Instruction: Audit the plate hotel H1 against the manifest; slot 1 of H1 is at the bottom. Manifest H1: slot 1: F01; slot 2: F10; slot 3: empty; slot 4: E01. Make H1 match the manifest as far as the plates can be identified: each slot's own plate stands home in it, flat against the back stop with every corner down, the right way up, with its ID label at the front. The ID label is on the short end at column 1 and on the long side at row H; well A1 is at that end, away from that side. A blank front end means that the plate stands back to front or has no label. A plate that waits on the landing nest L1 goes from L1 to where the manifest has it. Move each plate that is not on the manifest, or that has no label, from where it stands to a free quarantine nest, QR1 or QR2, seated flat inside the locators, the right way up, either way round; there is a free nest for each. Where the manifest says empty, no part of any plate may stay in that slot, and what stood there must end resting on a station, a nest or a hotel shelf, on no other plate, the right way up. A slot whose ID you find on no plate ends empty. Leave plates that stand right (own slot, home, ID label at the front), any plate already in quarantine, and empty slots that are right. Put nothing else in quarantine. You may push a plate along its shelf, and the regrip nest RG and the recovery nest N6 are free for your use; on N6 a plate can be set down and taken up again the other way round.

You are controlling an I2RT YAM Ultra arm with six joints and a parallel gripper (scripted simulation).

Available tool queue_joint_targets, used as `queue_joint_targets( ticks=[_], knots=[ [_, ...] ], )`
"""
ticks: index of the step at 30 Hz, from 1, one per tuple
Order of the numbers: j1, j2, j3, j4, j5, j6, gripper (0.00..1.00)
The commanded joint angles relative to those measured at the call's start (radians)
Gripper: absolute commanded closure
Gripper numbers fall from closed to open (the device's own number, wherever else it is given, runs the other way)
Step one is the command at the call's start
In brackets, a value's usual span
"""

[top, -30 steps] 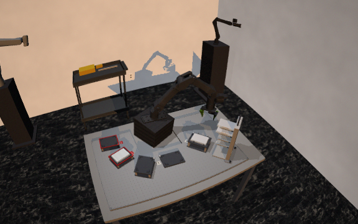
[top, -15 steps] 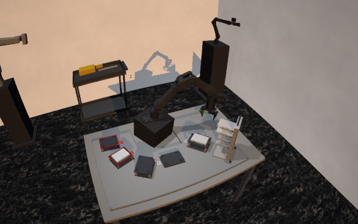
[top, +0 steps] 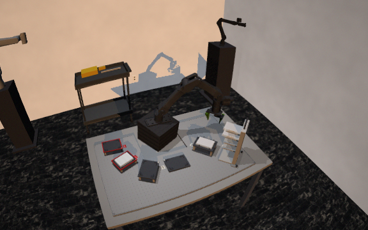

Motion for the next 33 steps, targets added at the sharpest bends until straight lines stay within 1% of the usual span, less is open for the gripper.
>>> queue_joint_targets(
  ticks=[1, 4, 17, 19, 33],
  knots=[
    [0.001, -0.013, 0.005, 0.007, -0.003, -0.001, 0.0],
    [0.001, -0.013, 0.005, 0.007, -0.003, -0.001, 0.0],
    [-0.004, 0.019, -0.033, 0.077, -0.004, -0.006, 0.0],
    [-0.004, 0.019, -0.033, 0.077, -0.004, -0.006, 0.0],
    [-0.009, 0.059, -0.064, 0.149, -0.004, -0.011, 0.0]
  ],
)
